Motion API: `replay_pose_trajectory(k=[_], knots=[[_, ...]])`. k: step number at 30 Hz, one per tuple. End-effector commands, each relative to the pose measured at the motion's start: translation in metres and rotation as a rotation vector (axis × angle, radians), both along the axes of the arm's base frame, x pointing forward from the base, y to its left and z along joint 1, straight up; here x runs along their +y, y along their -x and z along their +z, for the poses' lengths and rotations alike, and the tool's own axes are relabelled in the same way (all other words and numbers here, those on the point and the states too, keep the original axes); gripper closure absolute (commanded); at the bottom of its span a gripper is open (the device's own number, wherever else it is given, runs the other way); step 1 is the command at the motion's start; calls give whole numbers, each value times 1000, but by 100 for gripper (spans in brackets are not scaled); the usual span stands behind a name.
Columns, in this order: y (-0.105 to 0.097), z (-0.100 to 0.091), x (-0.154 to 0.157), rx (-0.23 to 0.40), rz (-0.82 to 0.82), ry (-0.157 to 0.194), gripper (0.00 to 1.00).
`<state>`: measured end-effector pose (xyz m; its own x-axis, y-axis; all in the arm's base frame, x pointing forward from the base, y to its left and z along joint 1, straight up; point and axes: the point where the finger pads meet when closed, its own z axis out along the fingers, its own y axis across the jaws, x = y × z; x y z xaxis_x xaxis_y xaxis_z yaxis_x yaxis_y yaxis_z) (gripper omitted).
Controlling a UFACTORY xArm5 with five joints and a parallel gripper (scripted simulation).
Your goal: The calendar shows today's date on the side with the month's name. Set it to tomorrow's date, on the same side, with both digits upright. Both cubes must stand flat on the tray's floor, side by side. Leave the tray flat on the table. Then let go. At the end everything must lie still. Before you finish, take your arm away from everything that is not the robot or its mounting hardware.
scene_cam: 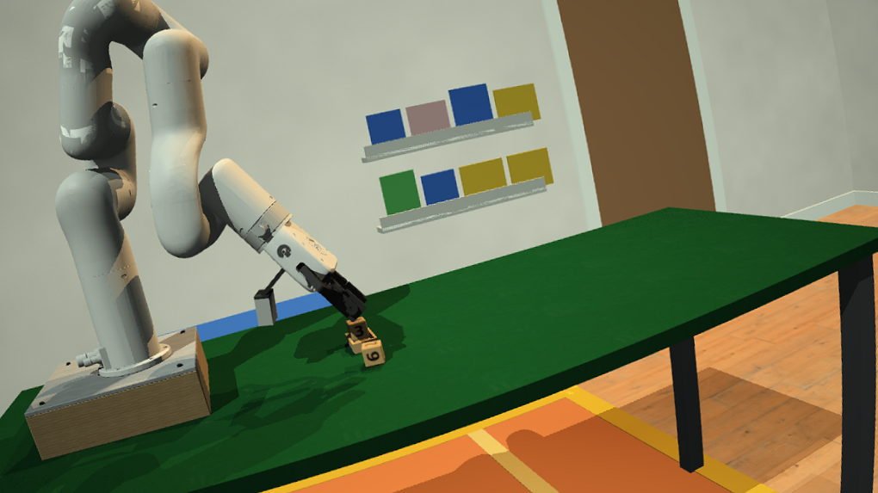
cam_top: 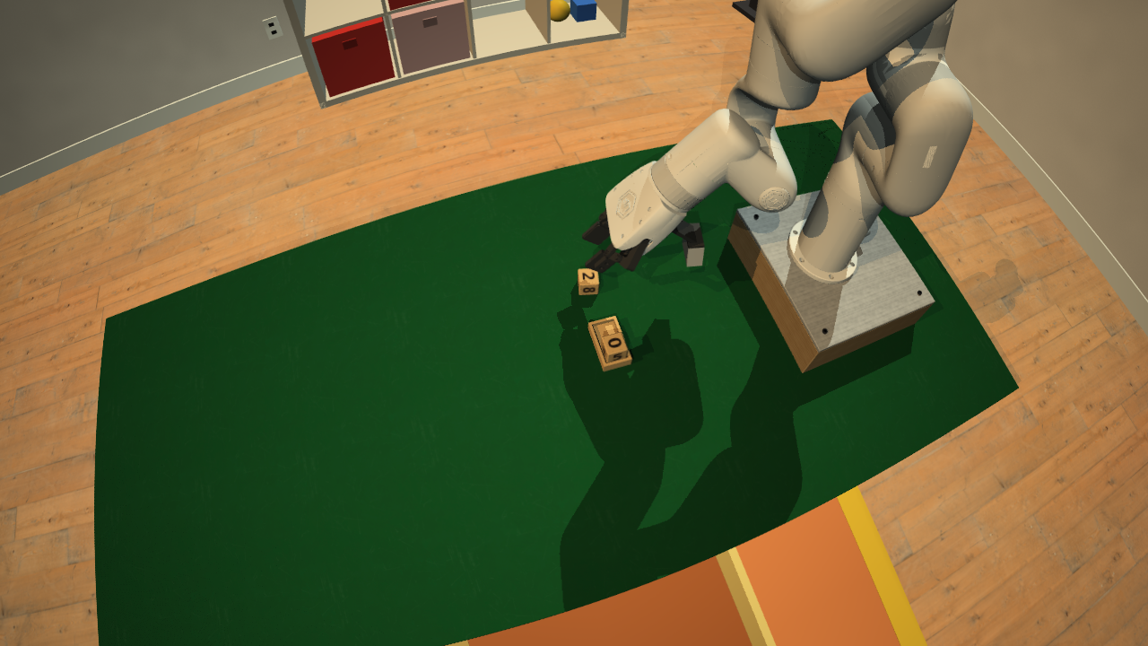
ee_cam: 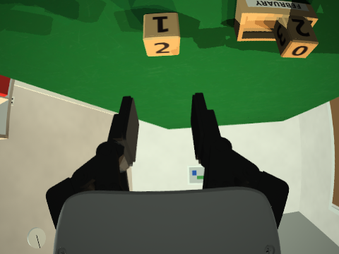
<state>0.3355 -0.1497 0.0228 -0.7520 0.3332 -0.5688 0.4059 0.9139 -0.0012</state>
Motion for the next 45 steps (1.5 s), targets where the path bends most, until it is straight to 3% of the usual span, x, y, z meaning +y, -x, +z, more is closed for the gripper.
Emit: replay_pose_trajectory(k=[1,45], knots=[[0,-3,0,-2,0,1,53],[0,-64,0,-2,0,1,53]])
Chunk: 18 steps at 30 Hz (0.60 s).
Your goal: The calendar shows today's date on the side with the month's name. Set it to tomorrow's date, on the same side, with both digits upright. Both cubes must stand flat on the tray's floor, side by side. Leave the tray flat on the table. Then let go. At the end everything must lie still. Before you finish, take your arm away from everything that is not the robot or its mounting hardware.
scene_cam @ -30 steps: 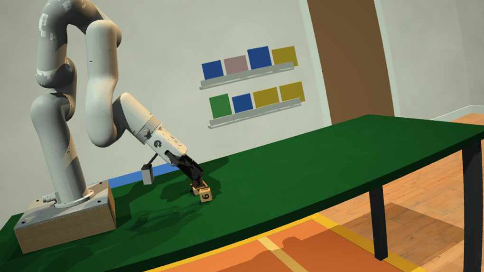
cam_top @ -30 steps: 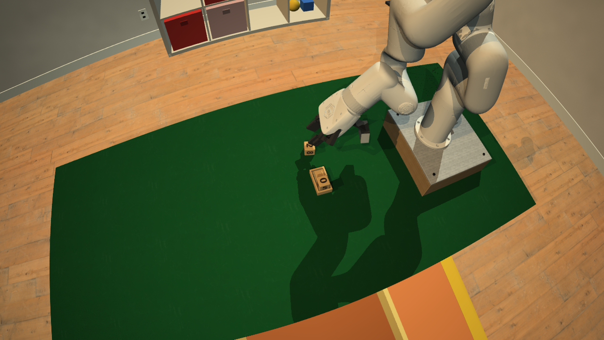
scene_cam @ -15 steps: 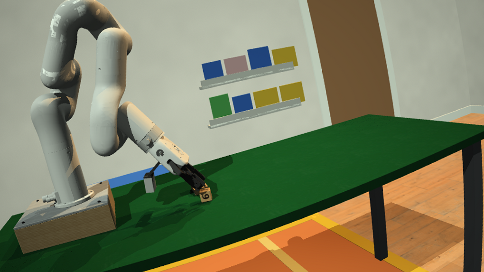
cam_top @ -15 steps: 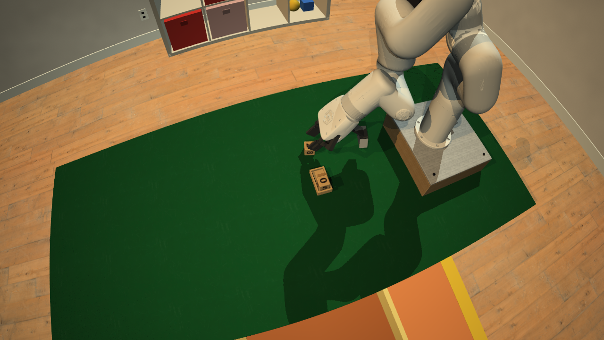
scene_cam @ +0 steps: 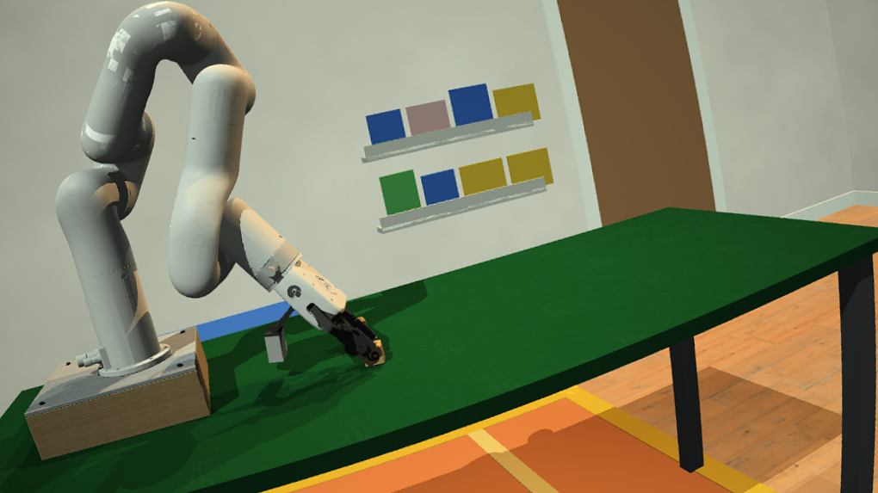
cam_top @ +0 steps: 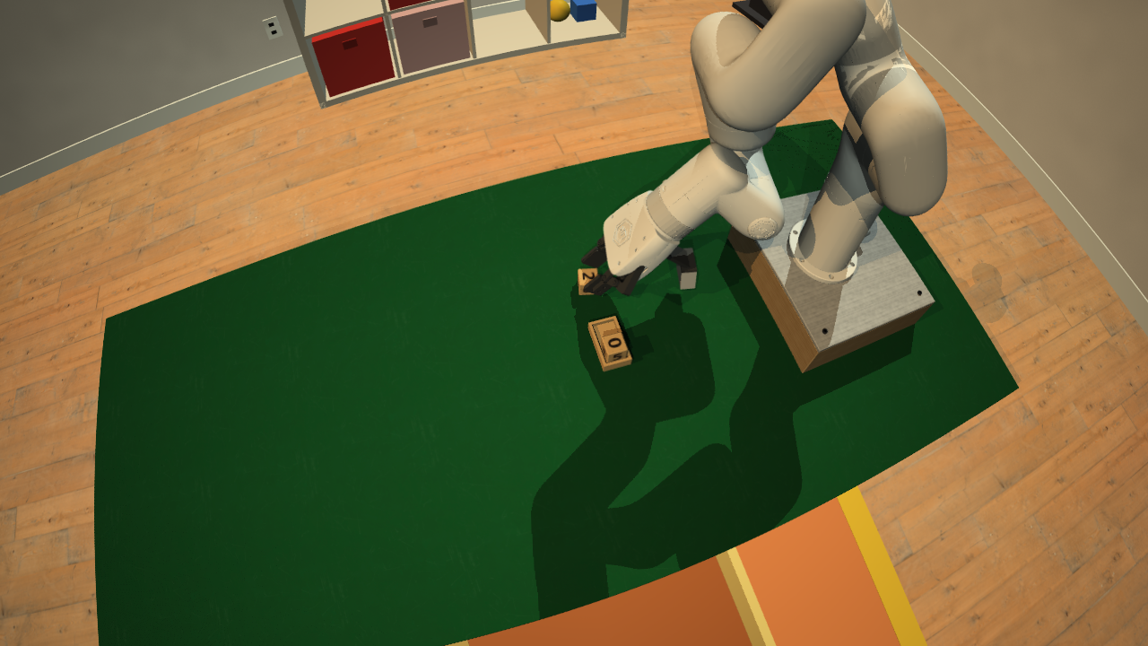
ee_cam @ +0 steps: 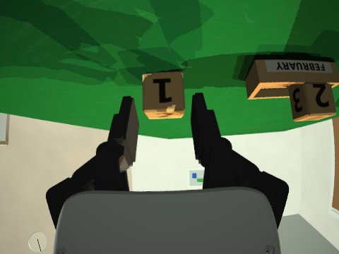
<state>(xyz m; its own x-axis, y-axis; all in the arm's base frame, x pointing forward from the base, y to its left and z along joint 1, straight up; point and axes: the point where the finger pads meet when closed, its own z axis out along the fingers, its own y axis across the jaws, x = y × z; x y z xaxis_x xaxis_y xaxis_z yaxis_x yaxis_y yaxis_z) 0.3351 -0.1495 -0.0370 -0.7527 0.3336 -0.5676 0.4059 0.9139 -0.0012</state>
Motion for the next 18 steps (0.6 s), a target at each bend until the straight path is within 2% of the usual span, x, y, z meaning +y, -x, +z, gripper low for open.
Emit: replay_pose_trajectory(k=[1,18], knots=[[-1,-5,0,-3,0,1,53],[-1,-7,0,-3,0,1,53]])
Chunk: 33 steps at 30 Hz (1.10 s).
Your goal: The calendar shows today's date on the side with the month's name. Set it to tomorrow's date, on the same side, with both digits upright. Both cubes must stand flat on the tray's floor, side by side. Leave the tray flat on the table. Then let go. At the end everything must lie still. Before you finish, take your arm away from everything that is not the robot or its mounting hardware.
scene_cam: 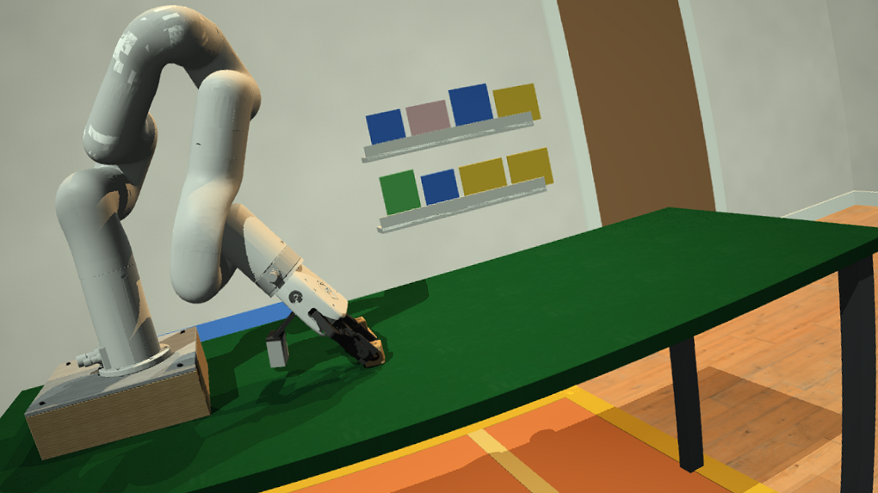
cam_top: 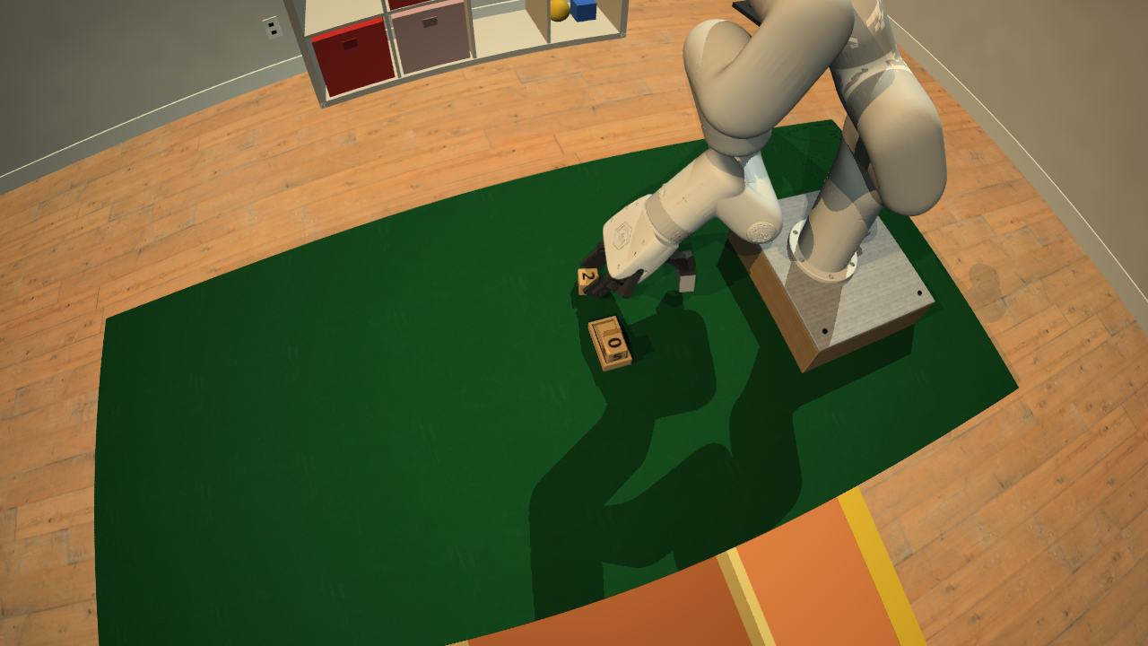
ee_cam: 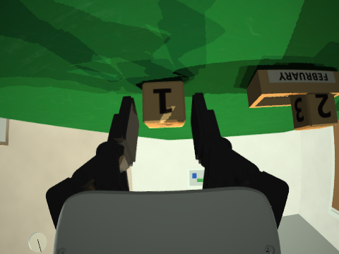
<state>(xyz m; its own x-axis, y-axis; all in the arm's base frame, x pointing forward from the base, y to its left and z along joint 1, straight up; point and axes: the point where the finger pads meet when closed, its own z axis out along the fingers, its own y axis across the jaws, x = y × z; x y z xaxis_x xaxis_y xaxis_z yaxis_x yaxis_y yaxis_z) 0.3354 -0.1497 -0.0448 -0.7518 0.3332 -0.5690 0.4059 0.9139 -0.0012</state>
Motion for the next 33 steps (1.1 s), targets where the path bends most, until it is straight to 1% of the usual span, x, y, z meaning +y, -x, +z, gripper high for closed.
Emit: replay_pose_trajectory(k=[1,29,30,33], knots=[[0,0,0,-2,0,1,53],[0,0,0,-2,0,1,53],[0,0,0,-2,0,1,73],[0,0,0,-2,0,1,73]])
